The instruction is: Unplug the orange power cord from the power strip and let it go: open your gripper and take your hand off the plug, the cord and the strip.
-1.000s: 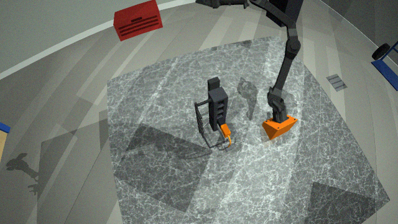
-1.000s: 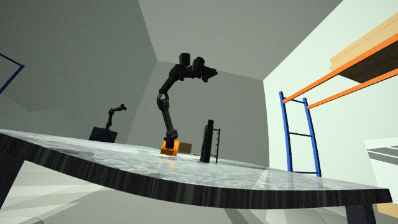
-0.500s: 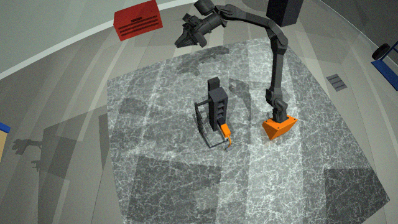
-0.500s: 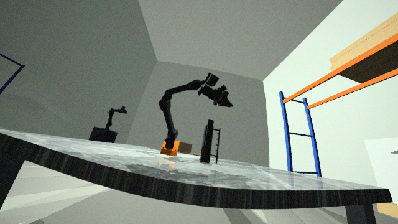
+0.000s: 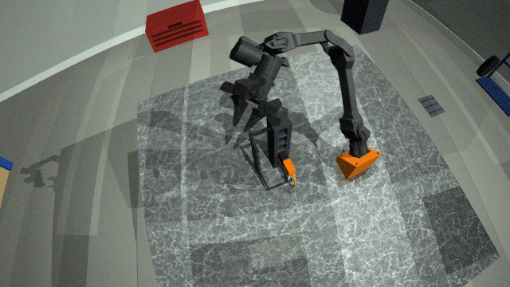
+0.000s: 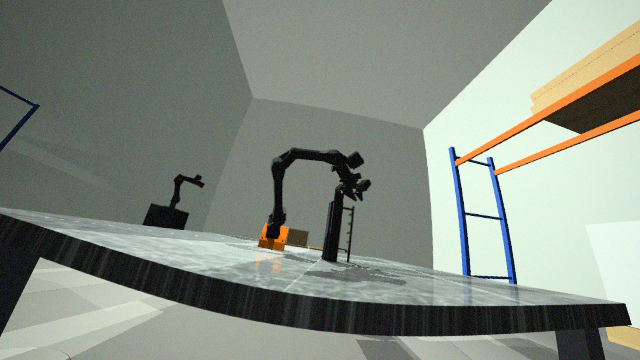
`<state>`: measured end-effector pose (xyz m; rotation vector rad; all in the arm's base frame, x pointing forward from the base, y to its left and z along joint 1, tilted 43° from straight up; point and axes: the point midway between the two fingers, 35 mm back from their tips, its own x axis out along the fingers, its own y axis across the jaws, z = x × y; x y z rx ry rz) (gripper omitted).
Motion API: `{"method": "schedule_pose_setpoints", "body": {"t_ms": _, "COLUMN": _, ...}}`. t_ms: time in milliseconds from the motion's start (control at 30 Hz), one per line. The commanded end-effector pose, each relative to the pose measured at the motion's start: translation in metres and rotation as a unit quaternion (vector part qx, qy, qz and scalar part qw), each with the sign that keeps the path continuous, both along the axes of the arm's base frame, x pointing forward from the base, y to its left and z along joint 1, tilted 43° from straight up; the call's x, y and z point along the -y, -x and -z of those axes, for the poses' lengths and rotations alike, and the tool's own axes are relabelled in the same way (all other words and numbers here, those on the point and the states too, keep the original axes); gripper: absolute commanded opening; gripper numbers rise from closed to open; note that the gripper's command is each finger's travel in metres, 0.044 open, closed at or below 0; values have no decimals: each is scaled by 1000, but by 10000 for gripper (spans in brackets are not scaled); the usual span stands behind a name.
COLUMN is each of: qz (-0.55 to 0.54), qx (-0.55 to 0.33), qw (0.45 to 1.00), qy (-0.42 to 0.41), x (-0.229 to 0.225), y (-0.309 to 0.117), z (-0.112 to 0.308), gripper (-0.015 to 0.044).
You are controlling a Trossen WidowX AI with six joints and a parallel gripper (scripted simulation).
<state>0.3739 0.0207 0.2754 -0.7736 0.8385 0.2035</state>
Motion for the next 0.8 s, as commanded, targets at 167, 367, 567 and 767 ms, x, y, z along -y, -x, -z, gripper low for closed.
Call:
{"method": "schedule_pose_setpoints", "body": {"t_ms": 167, "qz": -114, "qx": -175, "qw": 968, "qy": 137, "x": -45, "y": 16, "z": 109, "gripper": 160}}
{"method": "schedule_pose_setpoints", "body": {"t_ms": 367, "qz": -150, "qx": -307, "qw": 908, "qy": 242, "x": -35, "y": 46, "z": 168, "gripper": 160}}
{"method": "schedule_pose_setpoints", "body": {"t_ms": 567, "qz": -194, "qx": -468, "qw": 787, "qy": 352, "x": -7, "y": 89, "z": 214, "gripper": 160}}
{"method": "schedule_pose_setpoints", "body": {"t_ms": 767, "qz": -201, "qx": -487, "qw": 767, "qy": 365, "x": -3, "y": 94, "z": 218, "gripper": 160}}
